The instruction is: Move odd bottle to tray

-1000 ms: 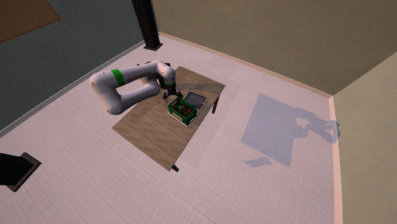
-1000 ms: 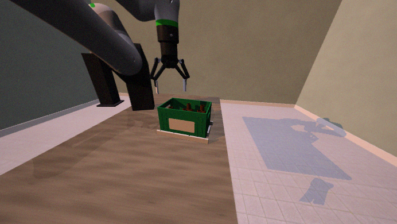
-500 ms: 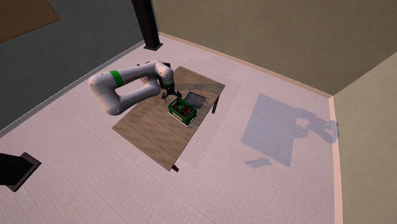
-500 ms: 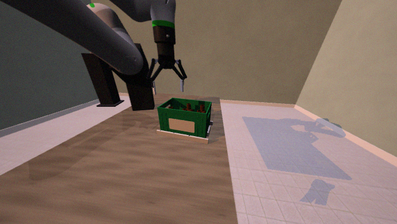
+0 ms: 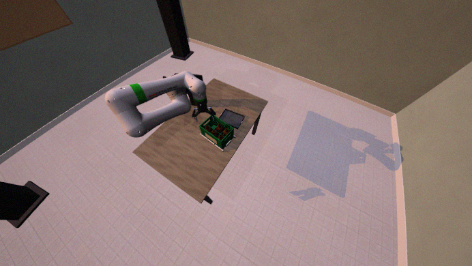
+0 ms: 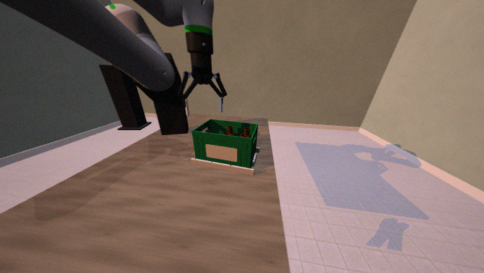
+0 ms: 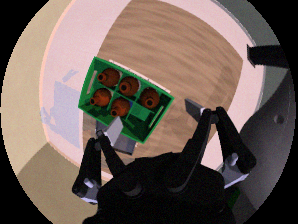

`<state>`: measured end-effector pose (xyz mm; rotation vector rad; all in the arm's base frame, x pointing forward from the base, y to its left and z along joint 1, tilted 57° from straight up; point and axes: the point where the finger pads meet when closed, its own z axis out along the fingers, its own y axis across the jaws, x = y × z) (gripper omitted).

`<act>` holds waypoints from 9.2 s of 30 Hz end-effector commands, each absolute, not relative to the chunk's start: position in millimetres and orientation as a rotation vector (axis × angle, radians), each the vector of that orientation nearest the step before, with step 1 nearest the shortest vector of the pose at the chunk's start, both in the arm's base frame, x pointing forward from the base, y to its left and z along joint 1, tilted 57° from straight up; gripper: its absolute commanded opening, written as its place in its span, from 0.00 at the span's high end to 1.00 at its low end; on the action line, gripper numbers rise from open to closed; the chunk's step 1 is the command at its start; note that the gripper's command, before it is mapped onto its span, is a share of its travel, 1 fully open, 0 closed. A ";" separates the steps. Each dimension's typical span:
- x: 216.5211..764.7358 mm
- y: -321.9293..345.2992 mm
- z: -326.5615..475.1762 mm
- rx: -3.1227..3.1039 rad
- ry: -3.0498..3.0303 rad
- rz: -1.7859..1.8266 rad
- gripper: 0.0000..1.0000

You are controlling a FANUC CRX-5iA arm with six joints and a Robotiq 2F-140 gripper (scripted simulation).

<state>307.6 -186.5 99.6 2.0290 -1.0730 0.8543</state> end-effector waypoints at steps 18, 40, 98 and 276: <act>307.2 -186.6 99.3 2.033 -1.066 0.869 0.90; 350.2 -184.5 117.8 2.032 -1.064 0.871 0.90; 392.0 -185.9 135.7 2.034 -1.064 0.872 0.56; 407.7 -234.3 102.2 2.034 -1.064 0.872 0.56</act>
